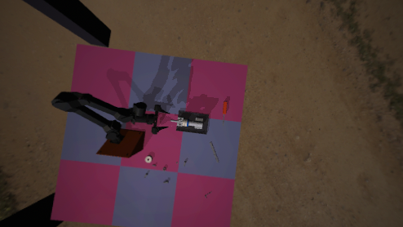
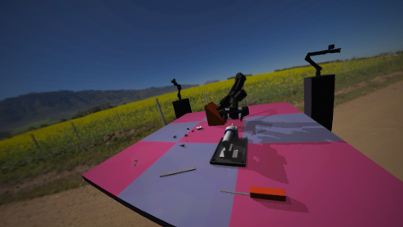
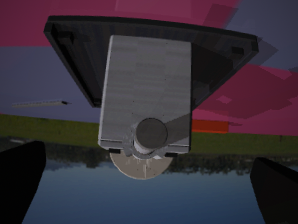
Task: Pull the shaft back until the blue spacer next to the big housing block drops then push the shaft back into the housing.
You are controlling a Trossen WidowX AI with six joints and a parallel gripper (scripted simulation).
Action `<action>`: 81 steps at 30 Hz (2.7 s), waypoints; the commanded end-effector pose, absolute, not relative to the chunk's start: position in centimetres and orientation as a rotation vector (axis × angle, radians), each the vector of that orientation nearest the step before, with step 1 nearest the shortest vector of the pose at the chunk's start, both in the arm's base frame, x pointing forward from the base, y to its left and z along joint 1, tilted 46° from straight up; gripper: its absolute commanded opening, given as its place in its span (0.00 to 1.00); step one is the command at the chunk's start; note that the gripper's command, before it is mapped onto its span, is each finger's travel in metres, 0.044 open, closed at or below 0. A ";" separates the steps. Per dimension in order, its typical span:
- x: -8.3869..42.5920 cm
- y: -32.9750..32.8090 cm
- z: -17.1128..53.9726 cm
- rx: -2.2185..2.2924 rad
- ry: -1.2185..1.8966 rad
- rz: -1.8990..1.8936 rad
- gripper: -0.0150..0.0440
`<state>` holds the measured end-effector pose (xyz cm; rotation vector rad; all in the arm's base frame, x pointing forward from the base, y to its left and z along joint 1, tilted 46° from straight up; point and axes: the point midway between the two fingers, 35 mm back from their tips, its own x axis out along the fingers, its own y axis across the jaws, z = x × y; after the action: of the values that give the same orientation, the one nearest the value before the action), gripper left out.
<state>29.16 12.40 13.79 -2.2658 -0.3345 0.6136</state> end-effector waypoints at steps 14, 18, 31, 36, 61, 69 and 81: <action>28.9 12.3 13.8 -2.271 -0.332 0.614 1.00; 28.9 12.3 13.8 -2.271 -0.332 0.614 1.00; 29.8 12.8 13.5 -2.271 -0.333 0.613 1.00; 30.5 13.1 13.3 -2.271 -0.333 0.613 1.00; 32.4 14.0 12.3 -2.271 -0.333 0.612 1.00; 32.4 14.0 12.3 -2.271 -0.333 0.612 1.00; 32.4 14.0 12.3 -2.271 -0.333 0.612 1.00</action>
<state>32.35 14.02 12.31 -2.2717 -0.3366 0.6155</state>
